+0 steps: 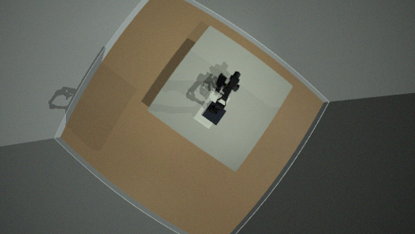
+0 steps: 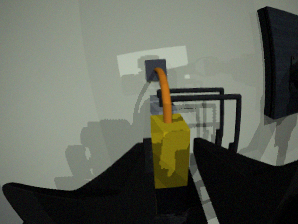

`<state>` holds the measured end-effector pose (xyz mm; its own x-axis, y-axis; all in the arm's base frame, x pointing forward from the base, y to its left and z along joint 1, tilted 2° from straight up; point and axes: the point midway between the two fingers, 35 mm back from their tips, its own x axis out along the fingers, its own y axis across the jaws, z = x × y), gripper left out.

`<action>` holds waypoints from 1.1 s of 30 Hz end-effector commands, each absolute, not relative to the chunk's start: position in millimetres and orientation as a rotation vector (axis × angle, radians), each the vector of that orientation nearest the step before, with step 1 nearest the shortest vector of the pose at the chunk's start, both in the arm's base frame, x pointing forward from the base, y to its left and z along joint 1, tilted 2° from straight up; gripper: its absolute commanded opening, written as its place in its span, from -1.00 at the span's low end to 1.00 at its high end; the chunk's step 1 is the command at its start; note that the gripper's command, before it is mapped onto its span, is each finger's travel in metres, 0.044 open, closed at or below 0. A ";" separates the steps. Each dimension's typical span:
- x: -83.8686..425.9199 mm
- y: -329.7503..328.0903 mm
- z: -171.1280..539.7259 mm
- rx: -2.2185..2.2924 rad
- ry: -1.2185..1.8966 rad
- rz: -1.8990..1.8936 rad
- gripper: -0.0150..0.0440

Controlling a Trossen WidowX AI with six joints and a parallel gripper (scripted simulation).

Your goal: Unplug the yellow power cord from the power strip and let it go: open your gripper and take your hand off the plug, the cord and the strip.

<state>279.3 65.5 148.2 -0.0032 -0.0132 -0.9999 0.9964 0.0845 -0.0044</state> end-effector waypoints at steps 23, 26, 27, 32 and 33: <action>279.8 61.7 141.9 1.134 1.242 -1.158 -0.49; 280.8 56.9 142.0 1.134 1.242 -1.158 -0.49; 281.1 55.3 142.0 1.134 1.242 -1.158 -0.49; 282.4 47.1 142.1 1.134 1.241 -1.158 -0.49; 282.7 45.5 142.1 1.134 1.241 -1.158 -0.49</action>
<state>279.8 64.0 141.4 -0.0123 0.0253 -0.9996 0.9951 0.0987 -0.0098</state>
